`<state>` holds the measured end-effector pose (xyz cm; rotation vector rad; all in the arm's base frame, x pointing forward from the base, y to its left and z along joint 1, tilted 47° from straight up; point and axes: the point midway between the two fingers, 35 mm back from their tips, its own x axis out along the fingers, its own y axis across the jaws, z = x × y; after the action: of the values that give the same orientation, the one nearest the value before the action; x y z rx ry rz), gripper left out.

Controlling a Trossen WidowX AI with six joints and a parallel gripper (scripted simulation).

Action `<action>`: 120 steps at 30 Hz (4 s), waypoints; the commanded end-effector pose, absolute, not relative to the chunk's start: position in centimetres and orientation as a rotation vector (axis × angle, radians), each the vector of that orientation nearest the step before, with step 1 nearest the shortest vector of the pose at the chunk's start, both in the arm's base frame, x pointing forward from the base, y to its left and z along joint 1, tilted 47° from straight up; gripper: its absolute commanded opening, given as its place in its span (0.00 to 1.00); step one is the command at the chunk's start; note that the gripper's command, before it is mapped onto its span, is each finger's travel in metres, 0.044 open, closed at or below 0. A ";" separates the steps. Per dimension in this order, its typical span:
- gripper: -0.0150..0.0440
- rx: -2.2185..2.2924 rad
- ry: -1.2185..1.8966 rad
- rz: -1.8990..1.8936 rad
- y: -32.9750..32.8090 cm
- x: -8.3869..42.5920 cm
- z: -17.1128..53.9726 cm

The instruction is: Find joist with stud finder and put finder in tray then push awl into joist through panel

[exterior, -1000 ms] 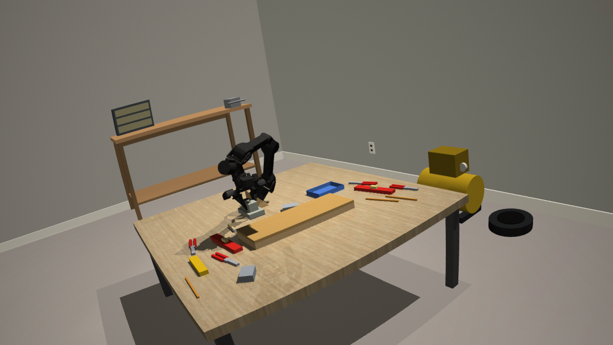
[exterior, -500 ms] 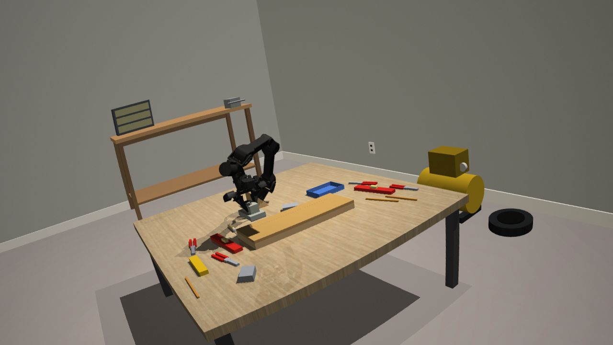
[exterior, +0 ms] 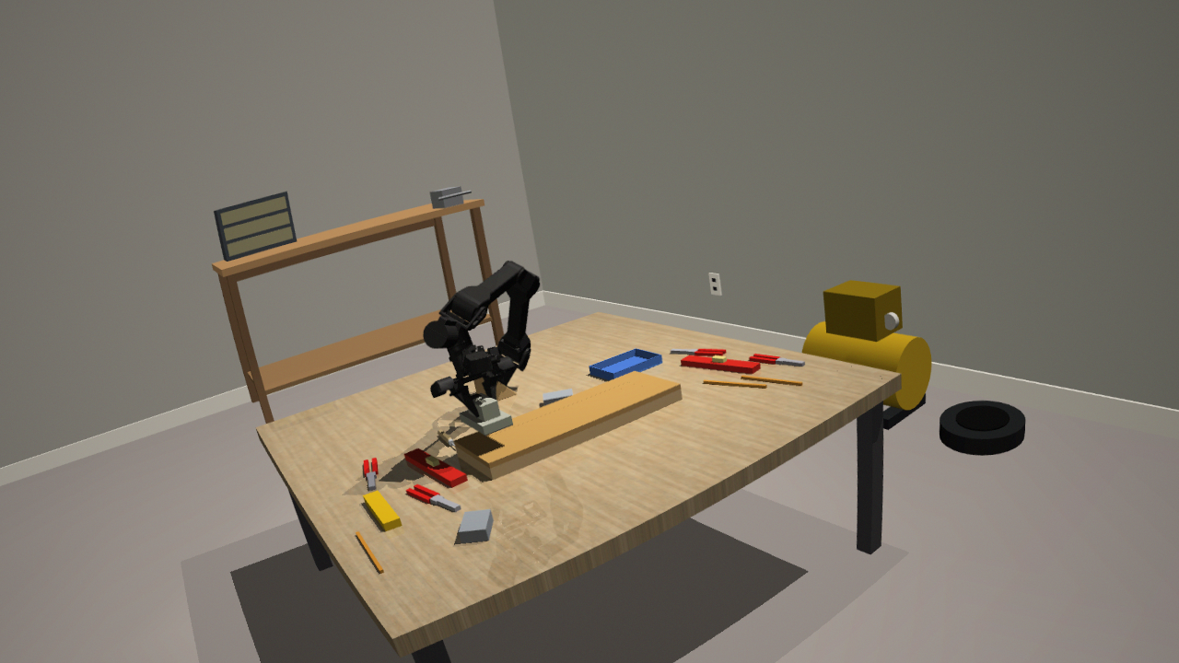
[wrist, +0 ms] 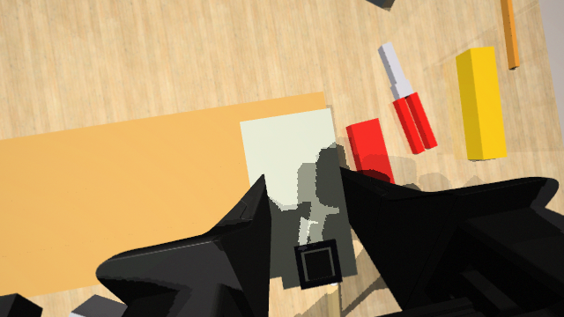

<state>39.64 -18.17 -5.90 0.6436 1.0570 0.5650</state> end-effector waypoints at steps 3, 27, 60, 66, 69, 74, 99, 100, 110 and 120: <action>0.25 0.644 1.045 0.560 -17.9 39.7 -6.0; 0.25 0.645 1.044 0.561 -15.8 39.5 -7.9; 0.25 0.648 1.044 0.562 -12.5 39.0 -6.5; 0.25 0.648 1.044 0.562 -11.9 38.9 -5.9; 0.25 0.649 1.044 0.563 -11.6 38.9 -5.6; 0.25 0.649 1.044 0.563 -11.1 38.8 -5.1; 0.25 0.651 1.045 0.564 -8.7 38.4 -2.6; 0.25 0.651 1.045 0.564 -8.6 38.4 -2.5; 0.25 0.652 1.045 0.564 -7.6 38.2 -1.5; 0.25 0.653 1.045 0.564 -6.7 38.1 -0.5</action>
<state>38.14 -7.41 -1.18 0.6489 1.0486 0.5533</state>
